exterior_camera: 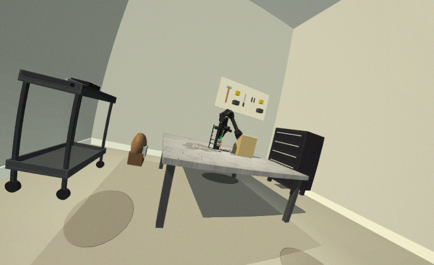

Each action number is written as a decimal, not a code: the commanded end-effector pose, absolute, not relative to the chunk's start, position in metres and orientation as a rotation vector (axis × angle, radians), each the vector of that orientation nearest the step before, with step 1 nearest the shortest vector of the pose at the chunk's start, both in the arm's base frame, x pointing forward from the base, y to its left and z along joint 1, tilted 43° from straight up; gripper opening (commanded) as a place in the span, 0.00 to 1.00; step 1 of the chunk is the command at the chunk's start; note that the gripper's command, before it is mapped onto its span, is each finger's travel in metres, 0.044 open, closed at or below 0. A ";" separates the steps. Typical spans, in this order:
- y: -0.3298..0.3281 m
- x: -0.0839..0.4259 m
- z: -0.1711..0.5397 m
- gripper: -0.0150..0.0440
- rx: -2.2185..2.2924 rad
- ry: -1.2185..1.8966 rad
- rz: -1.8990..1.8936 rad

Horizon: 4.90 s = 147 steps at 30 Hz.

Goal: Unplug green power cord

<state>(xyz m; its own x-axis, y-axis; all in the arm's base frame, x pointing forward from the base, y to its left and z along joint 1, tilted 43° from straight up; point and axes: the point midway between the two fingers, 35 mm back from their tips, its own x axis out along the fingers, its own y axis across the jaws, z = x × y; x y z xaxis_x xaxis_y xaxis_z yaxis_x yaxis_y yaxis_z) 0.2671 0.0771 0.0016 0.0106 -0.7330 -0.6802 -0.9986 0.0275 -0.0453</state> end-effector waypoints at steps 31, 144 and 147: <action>0.107 0.269 -0.005 0.53 -1.733 1.688 0.700; 0.144 0.273 -0.037 1.00 -1.731 1.685 0.702; 0.162 0.272 -0.048 1.00 -1.730 1.685 0.701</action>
